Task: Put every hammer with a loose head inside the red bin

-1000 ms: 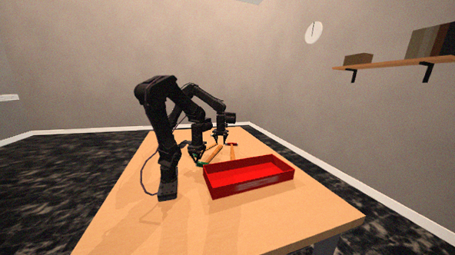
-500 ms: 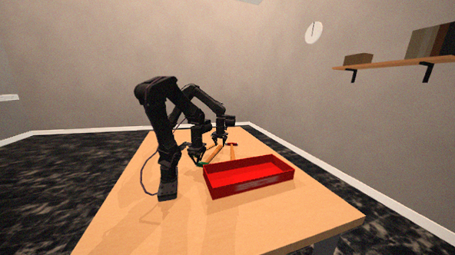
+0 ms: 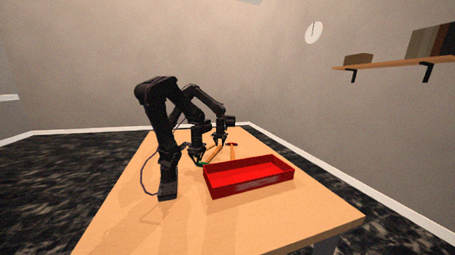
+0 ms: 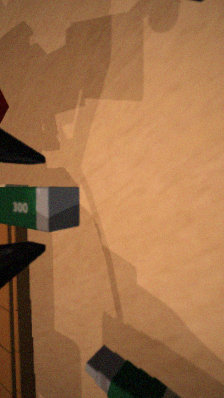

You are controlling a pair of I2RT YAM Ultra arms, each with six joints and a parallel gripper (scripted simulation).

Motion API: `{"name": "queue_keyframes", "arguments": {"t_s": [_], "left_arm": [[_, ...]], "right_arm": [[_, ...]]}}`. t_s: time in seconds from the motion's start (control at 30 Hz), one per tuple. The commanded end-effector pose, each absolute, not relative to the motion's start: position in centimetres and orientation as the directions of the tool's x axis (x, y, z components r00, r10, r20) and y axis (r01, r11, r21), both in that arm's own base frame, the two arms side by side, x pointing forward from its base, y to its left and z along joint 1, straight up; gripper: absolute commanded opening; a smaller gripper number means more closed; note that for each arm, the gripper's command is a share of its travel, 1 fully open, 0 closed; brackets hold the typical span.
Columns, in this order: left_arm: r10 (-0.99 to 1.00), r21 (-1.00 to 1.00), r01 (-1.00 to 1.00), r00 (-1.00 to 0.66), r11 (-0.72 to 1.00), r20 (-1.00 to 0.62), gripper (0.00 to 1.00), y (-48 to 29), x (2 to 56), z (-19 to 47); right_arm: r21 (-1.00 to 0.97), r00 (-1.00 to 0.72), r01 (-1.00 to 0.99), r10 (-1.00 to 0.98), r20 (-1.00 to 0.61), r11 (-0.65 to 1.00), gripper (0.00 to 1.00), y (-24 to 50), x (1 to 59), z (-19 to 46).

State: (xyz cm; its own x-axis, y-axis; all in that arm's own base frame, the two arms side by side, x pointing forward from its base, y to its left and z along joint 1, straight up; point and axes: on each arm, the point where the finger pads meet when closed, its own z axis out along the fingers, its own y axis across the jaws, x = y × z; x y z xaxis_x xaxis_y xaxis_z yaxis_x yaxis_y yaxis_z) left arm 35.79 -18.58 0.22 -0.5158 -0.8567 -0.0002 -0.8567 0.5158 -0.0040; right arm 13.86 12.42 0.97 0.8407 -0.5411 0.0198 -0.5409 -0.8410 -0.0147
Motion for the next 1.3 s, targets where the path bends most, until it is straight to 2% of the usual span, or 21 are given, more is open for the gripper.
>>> {"name": "queue_keyframes", "arguments": {"t_s": [0.0, 0.07, 0.37, 0.43, 0.53, 0.57, 0.6, 0.63, 0.67, 0.7, 0.73, 0.8, 0.83, 1.07, 1.27], "left_arm": [[-0.856, -0.014, -0.856, -0.517, 0.517, -0.001, 0.38, -18.83, 35.89, 0.51], [-0.856, -0.014, -0.856, -0.517, 0.517, -0.001, 0.38, -18.83, 35.89, 0.51], [-0.856, -0.007, -0.856, -0.518, 0.518, -0.001, 0.25, -18.76, 35.96, 0.22], [-0.856, -0.007, -0.856, -0.518, 0.518, -0.001, 0.03, -18.76, 35.96, 0.22], [-0.856, -0.007, -0.856, -0.518, 0.518, -0.001, 0.0, -18.76, 35.96, 0.22], [-0.856, -0.007, -0.856, -0.518, 0.518, -0.001, 0.0, -18.76, 35.96, 0.22], [-0.856, -0.007, -0.856, -0.518, 0.518, -0.001, 0.11, -18.76, 35.96, 0.22], [-0.856, -0.014, -0.856, -0.517, 0.517, -0.001, 0.23, -18.77, 35.97, 0.51], [-0.856, -0.014, -0.856, -0.517, 0.517, -0.001, 0.25, -18.77, 35.97, 0.51], [-0.856, -0.014, -0.856, -0.517, 0.517, -0.001, 0.25, -18.77, 35.97, 0.51], [-0.856, -0.014, -0.856, -0.517, 0.517, -0.001, 0.25, -18.77, 35.97, 0.51], [-0.856, -0.014, -0.856, -0.517, 0.517, -0.001, 0.25, -18.77, 35.97, 0.51], [-0.856, -0.014, -0.856, -0.517, 0.517, -0.001, 0.25, -18.77, 35.97, 0.51], [-0.856, -0.014, -0.856, -0.517, 0.517, -0.001, 0.25, -18.77, 35.97, 0.51], [-0.856, -0.014, -0.856, -0.517, 0.517, -0.001, 0.25, -18.77, 35.97, 0.51]], "right_arm": [[-0.005, 0.843, -0.539, -0.539, 0.001, -0.843, 0.45, 12.45, 13.35, 0.68], [-0.005, 0.843, -0.539, -0.539, 0.001, -0.843, 0.45, 12.45, 13.35, 0.68], [-0.005, 0.843, -0.539, -0.539, 0.001, -0.843, 0.45, 12.45, 13.35, 0.68], [-0.005, 0.843, -0.539, -0.539, 0.001, -0.843, 0.45, 12.45, 13.35, 0.68], [-0.005, 0.843, -0.539, -0.539, 0.001, -0.843, 0.45, 12.45, 13.35, 0.68], [-0.005, 0.843, -0.539, -0.539, 0.001, -0.843, 0.45, 12.45, 13.35, 0.68], [-0.005, 0.843, -0.539, -0.539, 0.001, -0.843, 0.45, 12.45, 13.35, 0.68], [-0.005, 0.843, -0.539, -0.539, 0.001, -0.843, 0.37, 12.45, 13.35, 0.68], [-0.005, 0.843, -0.539, -0.539, 0.001, -0.843, 0.37, 12.45, 13.35, 0.68], [-0.005, 0.843, -0.539, -0.539, 0.001, -0.843, 0.37, 12.45, 13.35, 0.68], [-0.005, 0.843, -0.539, -0.539, 0.001, -0.843, 0.32, 12.45, 13.35, 0.68], [0.0, 0.844, -0.537, -0.537, 0.0, -0.844, 0.32, 12.47, 13.45, 0.52], [0.0, 0.844, -0.537, -0.537, 0.0, -0.844, 0.28, 12.45, 13.44, 0.52], [0.004, 0.845, -0.535, -0.535, -0.001, -0.845, 0.24, 12.36, 13.51, 0.52], [0.004, 0.842, -0.54, -0.54, -0.001, -0.842, 0.15, 12.33, 13.65, 0.52]]}}
